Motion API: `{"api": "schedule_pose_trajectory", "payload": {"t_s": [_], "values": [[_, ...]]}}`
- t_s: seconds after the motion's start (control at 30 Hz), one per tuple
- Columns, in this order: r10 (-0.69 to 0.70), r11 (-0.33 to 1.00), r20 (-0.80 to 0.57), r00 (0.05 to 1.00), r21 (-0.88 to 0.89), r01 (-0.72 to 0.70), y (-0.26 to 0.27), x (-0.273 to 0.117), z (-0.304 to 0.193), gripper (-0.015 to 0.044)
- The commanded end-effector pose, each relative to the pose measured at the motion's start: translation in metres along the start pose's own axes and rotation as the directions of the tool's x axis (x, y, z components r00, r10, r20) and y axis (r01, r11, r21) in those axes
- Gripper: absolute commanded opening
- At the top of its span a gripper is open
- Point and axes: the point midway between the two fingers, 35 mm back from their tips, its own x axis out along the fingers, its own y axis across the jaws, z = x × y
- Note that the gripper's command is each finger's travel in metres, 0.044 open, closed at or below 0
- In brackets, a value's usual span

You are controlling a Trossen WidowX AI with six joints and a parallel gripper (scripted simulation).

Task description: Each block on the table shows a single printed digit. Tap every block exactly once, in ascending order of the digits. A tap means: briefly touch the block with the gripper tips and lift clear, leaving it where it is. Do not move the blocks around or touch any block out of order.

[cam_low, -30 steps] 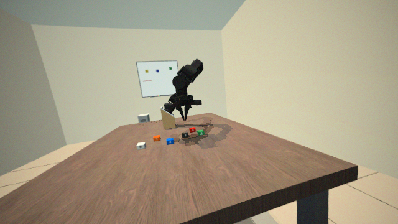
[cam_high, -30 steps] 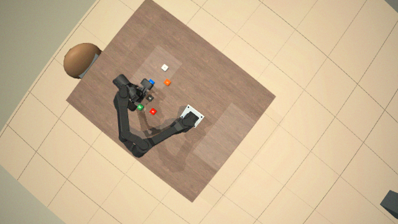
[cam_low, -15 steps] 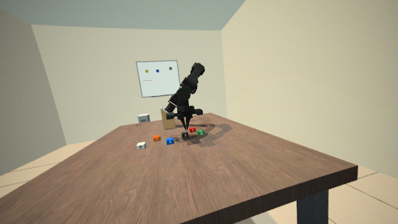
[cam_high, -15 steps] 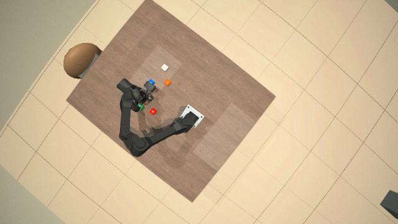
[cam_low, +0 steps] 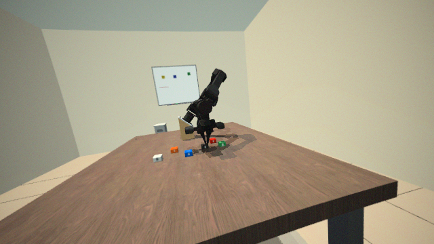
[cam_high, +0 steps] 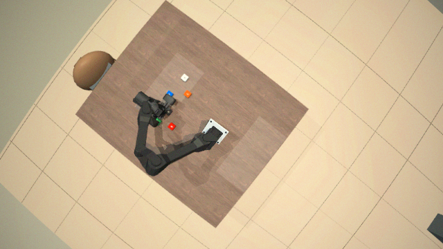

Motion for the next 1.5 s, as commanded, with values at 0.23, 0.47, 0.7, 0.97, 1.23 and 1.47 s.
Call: {"api": "schedule_pose_trajectory", "payload": {"t_s": [0.23,0.47,0.7,0.97,1.23,1.47], "values": [[0.002,1.0,-0.008,1.0,0.009,-0.002,-0.001,-0.027,-0.002,0.002],[-0.004,1.0,-0.007,1.0,0.009,0.004,-0.003,-0.066,0.001,0.002],[-0.002,1.0,-0.008,1.0,0.009,0.002,-0.002,-0.108,-0.001,0.002],[-0.007,1.0,-0.006,1.0,0.008,0.007,-0.055,-0.11,0.032,0.002],[-0.007,1.0,-0.005,1.0,0.007,0.007,-0.102,-0.108,0.05,0.002],[-0.004,1.0,-0.005,1.0,0.006,0.004,-0.102,-0.031,0.05,0.002]]}}
